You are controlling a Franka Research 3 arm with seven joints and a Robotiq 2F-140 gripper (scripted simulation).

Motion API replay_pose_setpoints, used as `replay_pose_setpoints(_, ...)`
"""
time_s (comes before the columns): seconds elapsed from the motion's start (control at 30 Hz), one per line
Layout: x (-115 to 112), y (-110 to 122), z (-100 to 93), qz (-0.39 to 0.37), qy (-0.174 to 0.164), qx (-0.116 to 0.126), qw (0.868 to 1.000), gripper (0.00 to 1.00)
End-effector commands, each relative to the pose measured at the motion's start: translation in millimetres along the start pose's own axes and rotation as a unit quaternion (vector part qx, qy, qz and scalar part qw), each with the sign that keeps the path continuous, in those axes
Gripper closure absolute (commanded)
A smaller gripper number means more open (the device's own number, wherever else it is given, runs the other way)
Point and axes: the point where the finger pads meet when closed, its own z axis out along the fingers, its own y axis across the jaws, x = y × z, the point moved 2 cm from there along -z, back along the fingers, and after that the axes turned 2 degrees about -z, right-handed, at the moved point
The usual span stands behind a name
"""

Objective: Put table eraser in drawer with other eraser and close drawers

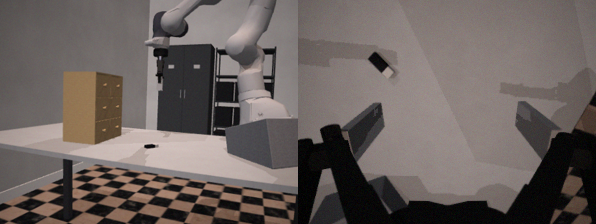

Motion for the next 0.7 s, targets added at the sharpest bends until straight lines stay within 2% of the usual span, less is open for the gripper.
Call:
replay_pose_setpoints(0.0, 4.5, 0.0, 4.7, 0.081, 0.005, -0.006, 0.997, 0.0)
replay_pose_setpoints(0.27, 4.8, 0.3, 10.9, 0.111, 0.005, -0.006, 0.994, 0.0)
replay_pose_setpoints(0.67, 4.8, 0.3, 12.2, 0.117, 0.005, -0.006, 0.993, 0.0)
